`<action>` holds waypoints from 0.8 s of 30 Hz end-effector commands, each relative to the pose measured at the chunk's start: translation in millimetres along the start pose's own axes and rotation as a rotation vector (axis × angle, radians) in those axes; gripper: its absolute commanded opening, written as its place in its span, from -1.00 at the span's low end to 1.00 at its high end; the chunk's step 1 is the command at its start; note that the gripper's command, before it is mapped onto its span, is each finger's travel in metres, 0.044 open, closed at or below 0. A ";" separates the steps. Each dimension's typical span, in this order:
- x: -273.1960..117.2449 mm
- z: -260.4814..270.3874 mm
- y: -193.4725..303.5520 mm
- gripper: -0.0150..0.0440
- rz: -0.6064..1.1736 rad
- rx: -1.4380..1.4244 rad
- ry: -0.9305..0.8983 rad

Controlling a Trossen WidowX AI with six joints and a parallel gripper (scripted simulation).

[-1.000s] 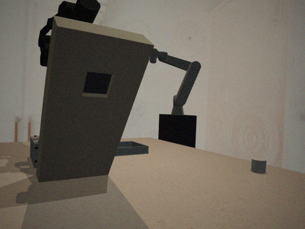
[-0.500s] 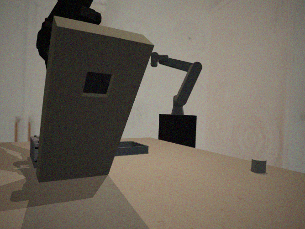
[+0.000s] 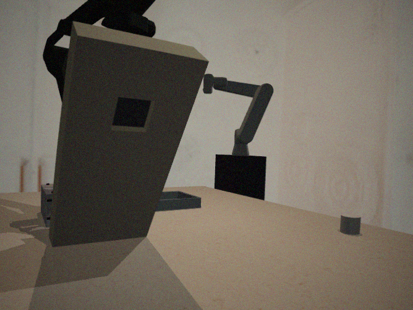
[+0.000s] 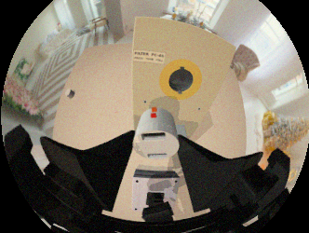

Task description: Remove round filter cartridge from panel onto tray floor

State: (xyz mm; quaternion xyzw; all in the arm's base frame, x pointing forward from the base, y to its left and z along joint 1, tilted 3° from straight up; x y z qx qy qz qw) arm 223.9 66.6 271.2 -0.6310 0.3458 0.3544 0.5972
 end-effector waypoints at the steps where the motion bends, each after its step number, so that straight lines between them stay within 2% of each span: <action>1: 2.3 15.4 -1.4 -0.49 -0.005 0.003 0.003; 11: 5.6 50.4 3.2 -0.49 -0.016 0.003 0.000; 13: 4.7 41.4 3.9 -0.49 -0.005 -0.017 -0.013; 24: 1.4 94.4 29.2 -0.49 0.006 -0.301 -0.179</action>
Point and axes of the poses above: the point midway between the two fingers, 35 mm back from their tips, its own x axis out along the fingers, its own z axis across the jaws, y = z × x, the point moved 2 cm from there along -x, back along the fingers, and after that the axes turned 1 degree about x, right-handed, at the moved point
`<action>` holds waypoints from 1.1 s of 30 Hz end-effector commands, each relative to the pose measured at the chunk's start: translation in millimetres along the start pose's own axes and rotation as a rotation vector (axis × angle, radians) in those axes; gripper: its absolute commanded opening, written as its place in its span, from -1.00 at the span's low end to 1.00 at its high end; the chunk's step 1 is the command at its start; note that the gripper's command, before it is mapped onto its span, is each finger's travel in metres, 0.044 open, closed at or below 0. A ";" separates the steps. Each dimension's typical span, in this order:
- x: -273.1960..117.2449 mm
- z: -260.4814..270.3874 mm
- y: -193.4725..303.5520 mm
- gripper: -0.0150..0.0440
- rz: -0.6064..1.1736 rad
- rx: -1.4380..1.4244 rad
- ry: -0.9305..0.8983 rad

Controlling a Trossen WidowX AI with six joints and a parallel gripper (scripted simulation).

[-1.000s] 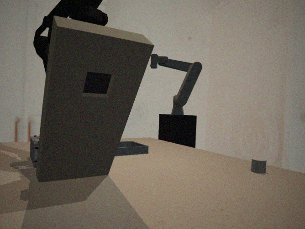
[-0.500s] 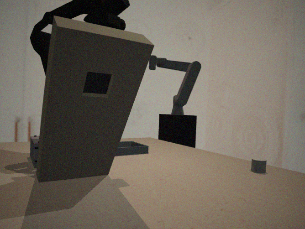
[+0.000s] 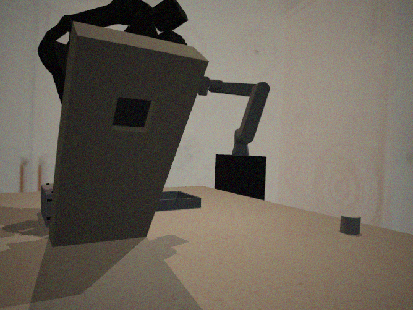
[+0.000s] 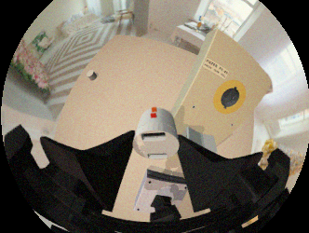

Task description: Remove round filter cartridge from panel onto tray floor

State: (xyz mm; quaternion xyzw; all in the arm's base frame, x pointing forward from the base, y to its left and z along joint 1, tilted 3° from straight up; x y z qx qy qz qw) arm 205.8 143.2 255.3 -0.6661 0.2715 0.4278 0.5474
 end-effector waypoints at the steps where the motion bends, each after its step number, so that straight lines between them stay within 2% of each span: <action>1: 0.1 23.5 7.3 -0.49 0.002 -0.119 -0.072; 25: -17.1 132.3 78.8 -0.49 -0.006 -0.749 -0.440; 33: -17.7 135.4 82.3 -0.49 -0.007 -0.770 -0.452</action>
Point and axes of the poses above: the point midway between the two fingers, 35 mm back from their tips, its own x axis out along the fingers, its own z axis across the jaws, y = z × x, the point moved 2 cm from there along -x, back along the fingers, and after that the axes turned 1 degree about x, right-handed, at the moved point
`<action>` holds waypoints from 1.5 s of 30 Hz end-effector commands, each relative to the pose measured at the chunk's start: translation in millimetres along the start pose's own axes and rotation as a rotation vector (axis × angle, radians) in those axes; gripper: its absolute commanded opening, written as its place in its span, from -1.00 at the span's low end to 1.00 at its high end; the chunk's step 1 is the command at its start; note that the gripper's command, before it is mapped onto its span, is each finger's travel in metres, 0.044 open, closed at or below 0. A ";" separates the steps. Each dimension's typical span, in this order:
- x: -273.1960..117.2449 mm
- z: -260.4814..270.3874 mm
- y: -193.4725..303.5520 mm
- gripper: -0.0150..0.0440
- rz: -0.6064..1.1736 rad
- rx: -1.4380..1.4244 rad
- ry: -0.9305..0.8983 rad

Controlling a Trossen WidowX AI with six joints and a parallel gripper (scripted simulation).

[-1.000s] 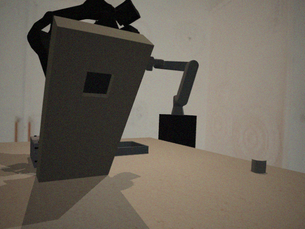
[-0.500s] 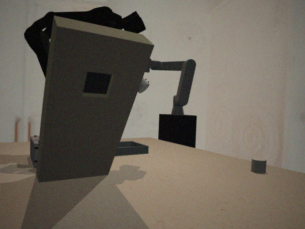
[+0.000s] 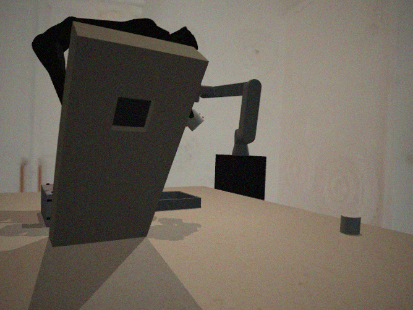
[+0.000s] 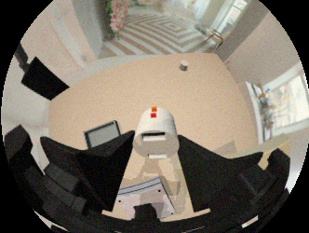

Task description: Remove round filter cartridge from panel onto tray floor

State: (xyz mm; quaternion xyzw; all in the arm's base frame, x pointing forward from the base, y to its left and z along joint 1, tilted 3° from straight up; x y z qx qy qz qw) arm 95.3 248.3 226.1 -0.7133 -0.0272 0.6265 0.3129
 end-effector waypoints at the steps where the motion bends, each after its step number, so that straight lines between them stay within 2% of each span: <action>1: 3.2 6.6 0.4 -0.49 -0.003 -0.027 -0.018; 15: 50.9 76.3 32.8 -0.49 -0.003 -0.250 -0.156; 31: 88.1 143.8 102.5 -0.49 0.001 -0.508 -0.313; 40: 94.4 155.0 121.5 -0.49 0.003 -0.564 -0.347; 45: 113.7 157.1 129.9 -0.49 0.003 -0.564 -0.347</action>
Point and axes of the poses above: the point midway between the two fingers, 35 mm back from their tips, its own x axis out along the fingers, its own z axis across the jaws, y = z × x, the point moved 2 cm from there along -x, back along the fingers, and after that the axes turned 1 degree about x, right-handed, at the moved point
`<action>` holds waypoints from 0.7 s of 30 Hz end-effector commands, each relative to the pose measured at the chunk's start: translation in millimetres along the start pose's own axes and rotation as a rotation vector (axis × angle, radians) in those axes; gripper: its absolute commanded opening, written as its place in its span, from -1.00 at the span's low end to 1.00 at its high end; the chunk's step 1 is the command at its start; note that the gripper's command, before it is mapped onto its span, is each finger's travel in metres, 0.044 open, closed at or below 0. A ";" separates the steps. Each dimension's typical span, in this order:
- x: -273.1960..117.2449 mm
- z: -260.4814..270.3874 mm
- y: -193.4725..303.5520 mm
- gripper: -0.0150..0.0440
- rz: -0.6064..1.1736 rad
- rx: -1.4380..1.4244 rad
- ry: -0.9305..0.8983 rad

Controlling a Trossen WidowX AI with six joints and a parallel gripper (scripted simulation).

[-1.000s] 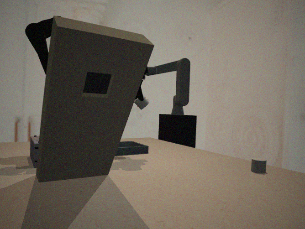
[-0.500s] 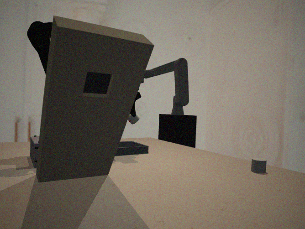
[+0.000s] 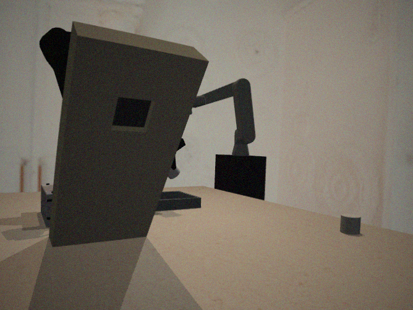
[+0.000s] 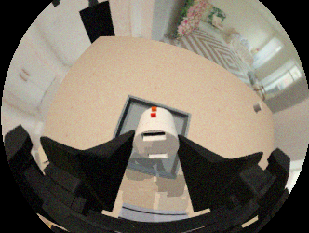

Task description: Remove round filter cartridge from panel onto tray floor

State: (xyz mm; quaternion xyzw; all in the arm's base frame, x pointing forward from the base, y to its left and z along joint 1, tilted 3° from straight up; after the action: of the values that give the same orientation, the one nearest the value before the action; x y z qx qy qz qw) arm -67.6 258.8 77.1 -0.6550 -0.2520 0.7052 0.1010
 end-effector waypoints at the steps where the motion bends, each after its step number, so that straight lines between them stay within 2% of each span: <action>1: 18.2 1.7 10.6 -0.49 0.012 -0.009 -0.007; 10: 53.1 1.3 34.9 -0.49 0.013 -0.009 -0.007; 16: 57.8 1.2 39.5 -0.49 0.013 -0.009 -0.007; 21: 54.9 0.5 38.5 -0.05 0.021 -0.006 -0.002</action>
State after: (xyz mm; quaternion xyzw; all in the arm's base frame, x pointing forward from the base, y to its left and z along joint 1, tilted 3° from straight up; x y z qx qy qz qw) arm -67.5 251.4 9.6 -0.6572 -0.2470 0.7062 0.0910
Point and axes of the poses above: the point midway between the two fingers, 35 mm back from their tips, its own x axis out along the fingers, its own z axis across the jaws, y = z × x, the point moved 2 cm from there along -x, back along the fingers, and after that the axes turned 1 degree about x, right-handed, at the moved point
